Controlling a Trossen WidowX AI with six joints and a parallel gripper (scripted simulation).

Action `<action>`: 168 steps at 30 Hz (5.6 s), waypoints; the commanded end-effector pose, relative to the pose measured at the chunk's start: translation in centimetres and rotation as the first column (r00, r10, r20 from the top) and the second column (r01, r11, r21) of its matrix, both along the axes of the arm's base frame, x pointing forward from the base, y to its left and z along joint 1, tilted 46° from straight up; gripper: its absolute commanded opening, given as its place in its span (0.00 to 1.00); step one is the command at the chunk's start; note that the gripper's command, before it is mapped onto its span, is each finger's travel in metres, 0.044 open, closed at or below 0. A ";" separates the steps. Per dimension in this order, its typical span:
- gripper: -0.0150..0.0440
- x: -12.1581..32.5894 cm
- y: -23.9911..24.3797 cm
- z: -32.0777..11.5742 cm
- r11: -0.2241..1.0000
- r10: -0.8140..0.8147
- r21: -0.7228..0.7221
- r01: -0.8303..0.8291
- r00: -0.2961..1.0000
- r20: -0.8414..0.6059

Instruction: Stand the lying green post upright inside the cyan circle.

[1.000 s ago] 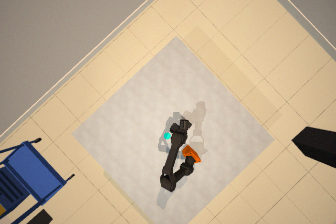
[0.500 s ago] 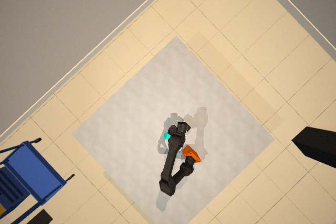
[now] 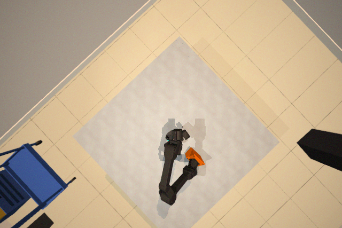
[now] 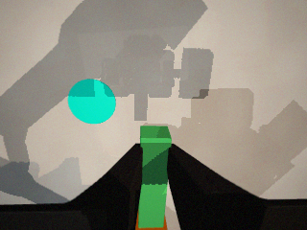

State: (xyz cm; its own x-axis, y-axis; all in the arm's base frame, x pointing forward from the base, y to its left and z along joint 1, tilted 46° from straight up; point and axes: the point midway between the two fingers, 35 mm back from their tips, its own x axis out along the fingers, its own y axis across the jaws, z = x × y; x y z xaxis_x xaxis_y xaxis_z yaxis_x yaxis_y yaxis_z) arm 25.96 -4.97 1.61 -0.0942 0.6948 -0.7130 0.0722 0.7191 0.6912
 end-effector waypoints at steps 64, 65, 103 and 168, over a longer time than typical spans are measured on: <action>0.29 -2.6 5.4 5.4 0.940 -0.275 -0.219 0.263 0.961 -0.029; 0.29 -2.6 5.4 5.4 0.938 -0.278 -0.223 0.266 0.960 -0.025; 0.29 -3.7 5.8 5.3 0.859 -0.370 -0.314 0.404 0.914 0.164; 0.29 -4.3 5.7 5.3 0.682 -0.538 -0.219 0.698 0.681 0.496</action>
